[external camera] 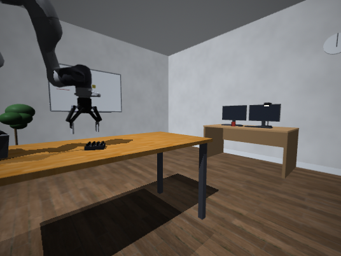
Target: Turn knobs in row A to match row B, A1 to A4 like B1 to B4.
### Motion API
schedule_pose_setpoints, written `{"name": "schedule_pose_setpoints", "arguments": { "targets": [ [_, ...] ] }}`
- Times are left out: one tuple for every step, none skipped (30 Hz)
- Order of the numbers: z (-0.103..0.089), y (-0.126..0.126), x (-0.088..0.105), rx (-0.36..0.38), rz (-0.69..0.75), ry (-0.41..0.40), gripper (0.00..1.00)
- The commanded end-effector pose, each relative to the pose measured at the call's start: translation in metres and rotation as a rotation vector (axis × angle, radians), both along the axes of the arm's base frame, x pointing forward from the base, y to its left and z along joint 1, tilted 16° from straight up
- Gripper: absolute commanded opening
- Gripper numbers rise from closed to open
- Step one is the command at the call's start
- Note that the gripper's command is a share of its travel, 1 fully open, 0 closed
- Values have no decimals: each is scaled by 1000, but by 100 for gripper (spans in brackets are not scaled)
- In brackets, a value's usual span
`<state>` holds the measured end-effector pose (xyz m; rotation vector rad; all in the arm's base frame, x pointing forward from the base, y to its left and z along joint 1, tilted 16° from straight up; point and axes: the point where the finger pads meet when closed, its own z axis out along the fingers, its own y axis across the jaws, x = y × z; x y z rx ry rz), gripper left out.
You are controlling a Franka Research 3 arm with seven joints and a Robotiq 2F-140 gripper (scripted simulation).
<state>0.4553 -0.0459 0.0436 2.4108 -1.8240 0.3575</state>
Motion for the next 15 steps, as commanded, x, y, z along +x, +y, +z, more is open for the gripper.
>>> {"name": "schedule_pose_setpoints", "arguments": {
  "targets": [
    [2,-2,0,4,-150,-42,100],
    [2,-3,0,6,-166,-46,100],
    [2,-3,0,8,-182,-50,100],
    [3,-4,0,11,-197,-53,100],
    [3,-4,0,13,-213,-57,100],
    [3,-5,0,15,-228,-61,100],
    [4,-6,0,17,-244,-64,100],
    [4,-6,0,19,-259,-68,100],
    [4,-6,0,19,-259,-68,100],
    [4,-6,0,19,-259,-68,100],
    [5,-8,0,25,-300,-78,100],
    [5,-8,0,27,-315,-81,100],
    [6,-9,0,29,-330,-85,100],
    [6,-9,0,32,-345,-88,100],
    [7,-10,0,34,-361,-92,100]
  ]
}}
